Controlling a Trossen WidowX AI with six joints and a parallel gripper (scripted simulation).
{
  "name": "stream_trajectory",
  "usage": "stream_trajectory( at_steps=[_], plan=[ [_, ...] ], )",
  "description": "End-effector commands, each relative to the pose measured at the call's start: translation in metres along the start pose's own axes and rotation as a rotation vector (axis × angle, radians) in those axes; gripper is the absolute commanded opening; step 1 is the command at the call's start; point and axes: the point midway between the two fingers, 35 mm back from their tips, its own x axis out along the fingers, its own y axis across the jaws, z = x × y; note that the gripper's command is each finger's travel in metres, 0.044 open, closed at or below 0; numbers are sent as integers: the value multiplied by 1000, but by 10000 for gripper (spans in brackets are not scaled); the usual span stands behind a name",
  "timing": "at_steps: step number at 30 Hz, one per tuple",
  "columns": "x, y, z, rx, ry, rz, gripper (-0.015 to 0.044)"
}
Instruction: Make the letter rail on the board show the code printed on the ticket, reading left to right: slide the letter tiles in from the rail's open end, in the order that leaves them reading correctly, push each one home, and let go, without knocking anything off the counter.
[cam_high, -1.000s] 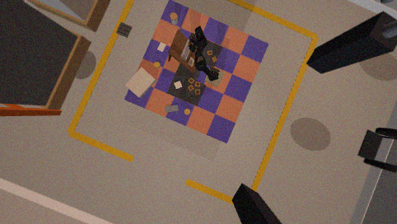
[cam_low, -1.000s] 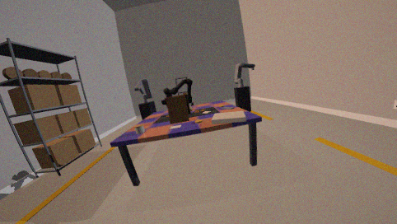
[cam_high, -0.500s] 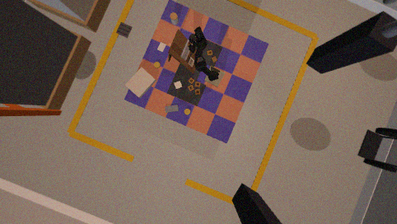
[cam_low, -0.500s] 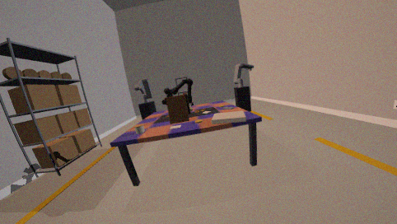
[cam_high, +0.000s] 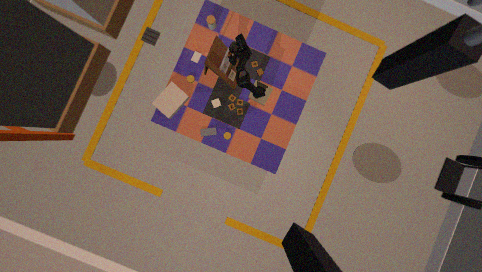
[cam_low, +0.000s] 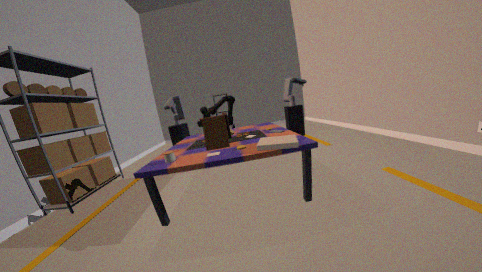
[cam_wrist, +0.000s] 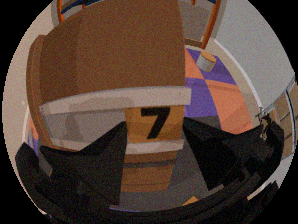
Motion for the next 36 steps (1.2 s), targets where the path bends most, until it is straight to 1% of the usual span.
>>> stream_trajectory(
  at_steps=[1,36],
  plan=[
    [1,3,-2,6,4,-2,0],
    [2,25,-2,7,5,-2,0]
  ],
)
